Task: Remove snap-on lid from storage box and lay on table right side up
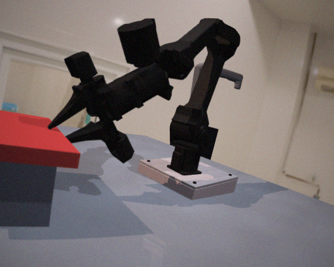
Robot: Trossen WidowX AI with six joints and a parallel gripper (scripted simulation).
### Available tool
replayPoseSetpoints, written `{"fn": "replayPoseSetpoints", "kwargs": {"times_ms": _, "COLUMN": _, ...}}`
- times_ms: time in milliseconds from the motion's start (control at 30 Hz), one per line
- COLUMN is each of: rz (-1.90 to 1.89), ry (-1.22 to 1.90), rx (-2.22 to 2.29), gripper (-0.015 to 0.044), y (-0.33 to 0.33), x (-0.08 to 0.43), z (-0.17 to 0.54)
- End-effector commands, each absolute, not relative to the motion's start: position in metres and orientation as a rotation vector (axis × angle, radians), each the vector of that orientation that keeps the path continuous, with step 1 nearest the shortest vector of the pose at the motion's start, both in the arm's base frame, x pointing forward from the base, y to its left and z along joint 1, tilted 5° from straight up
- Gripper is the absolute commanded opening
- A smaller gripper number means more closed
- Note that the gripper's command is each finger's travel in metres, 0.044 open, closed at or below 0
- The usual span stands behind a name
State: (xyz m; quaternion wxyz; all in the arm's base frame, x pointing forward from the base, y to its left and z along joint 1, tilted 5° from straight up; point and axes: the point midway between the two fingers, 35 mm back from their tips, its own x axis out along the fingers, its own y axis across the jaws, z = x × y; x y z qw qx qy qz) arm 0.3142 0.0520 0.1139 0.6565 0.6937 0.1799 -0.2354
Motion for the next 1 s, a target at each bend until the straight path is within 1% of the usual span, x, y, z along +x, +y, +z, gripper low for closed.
{"fn": "replayPoseSetpoints", "kwargs": {"times_ms": 0, "rz": -0.534, "ry": 0.415, "rx": 1.569, "gripper": 0.0063, "y": 0.0527, "x": 0.3146, "z": 0.1121}}
{"fn": "replayPoseSetpoints", "kwargs": {"times_ms": 67, "rz": -0.534, "ry": 0.415, "rx": 1.569, "gripper": 0.0011, "y": 0.0527, "x": 0.3146, "z": 0.1121}}
{"fn": "replayPoseSetpoints", "kwargs": {"times_ms": 100, "rz": -0.534, "ry": 0.415, "rx": 1.569, "gripper": 0.0000, "y": 0.0527, "x": 0.3146, "z": 0.1121}}
{"fn": "replayPoseSetpoints", "kwargs": {"times_ms": 967, "rz": -0.534, "ry": 0.408, "rx": 1.571, "gripper": 0.0000, "y": 0.0518, "x": 0.3134, "z": 0.1184}}
